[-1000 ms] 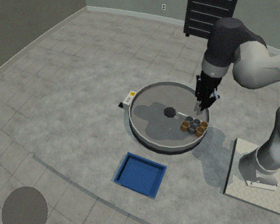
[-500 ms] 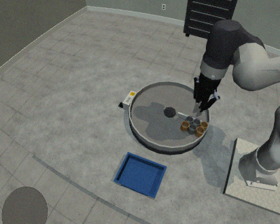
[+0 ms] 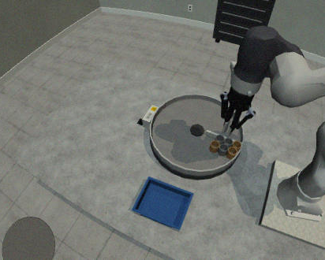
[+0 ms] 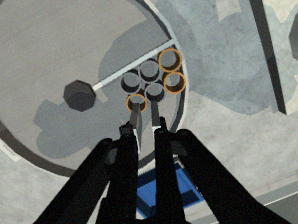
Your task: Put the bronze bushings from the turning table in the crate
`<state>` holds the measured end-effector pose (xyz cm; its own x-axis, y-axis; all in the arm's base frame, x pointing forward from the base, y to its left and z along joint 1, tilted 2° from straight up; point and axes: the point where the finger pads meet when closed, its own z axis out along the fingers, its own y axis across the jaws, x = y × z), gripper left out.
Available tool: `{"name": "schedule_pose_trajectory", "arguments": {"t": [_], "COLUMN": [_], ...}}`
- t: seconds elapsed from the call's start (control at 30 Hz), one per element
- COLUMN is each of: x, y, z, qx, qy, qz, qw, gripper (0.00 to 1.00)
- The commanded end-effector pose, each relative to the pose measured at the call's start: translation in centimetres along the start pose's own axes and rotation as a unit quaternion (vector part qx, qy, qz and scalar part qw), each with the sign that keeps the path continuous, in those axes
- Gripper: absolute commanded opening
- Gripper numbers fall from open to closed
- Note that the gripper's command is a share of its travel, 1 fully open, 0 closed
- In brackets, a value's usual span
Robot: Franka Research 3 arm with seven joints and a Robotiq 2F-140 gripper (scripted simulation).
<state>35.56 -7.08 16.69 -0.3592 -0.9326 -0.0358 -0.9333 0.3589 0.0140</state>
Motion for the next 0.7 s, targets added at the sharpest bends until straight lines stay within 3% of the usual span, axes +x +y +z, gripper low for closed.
{"name": "schedule_pose_trajectory", "arguments": {"t": [0.0, 0.67], "x": [0.15, -0.40], "y": [-0.09, -0.27], "z": [0.15, 1.03], "qx": [-0.001, -0.002], "qy": [0.001, 0.001], "qz": [-0.084, -0.249], "qw": [0.996, 0.968], "gripper": [0.10, 0.10]}}
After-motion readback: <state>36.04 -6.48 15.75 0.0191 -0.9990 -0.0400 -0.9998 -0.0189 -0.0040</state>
